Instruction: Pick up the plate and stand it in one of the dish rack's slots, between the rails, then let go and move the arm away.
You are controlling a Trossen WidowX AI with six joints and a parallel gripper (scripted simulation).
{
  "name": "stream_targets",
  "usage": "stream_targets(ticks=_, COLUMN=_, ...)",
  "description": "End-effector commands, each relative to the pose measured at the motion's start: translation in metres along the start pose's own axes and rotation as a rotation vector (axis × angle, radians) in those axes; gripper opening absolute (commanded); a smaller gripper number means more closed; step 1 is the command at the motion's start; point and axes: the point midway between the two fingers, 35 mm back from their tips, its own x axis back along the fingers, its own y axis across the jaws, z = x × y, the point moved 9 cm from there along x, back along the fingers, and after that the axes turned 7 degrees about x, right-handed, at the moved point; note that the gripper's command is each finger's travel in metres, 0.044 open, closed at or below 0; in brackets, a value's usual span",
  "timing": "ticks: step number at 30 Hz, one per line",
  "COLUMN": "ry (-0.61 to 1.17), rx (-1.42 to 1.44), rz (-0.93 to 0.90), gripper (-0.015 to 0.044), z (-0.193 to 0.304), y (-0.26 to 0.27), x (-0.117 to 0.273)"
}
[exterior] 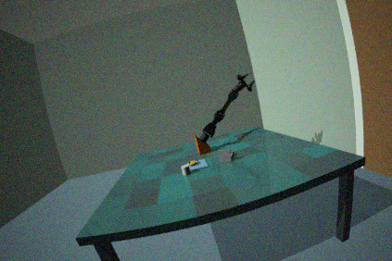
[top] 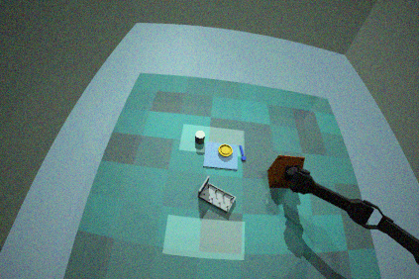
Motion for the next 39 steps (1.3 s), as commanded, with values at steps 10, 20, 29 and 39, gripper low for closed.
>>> stream_targets(ticks=10, ry=0.22, rx=0.055, rz=0.033, gripper=0.04, z=0.062, y=-0.018, x=-0.053)
stream_targets(ticks=20, ry=0.506, rx=0.136, rz=0.029, gripper=0.04, z=0.154, y=-0.047, x=-0.1)
stream_targets(ticks=29, ry=0.608, rx=0.03, rz=0.057, gripper=0.04, z=0.187, y=-0.057, x=-0.109)
stream_targets(ticks=39, ry=0.895, rx=0.068, rz=0.046, gripper=0.04, z=0.297, y=-0.095, x=-0.129)
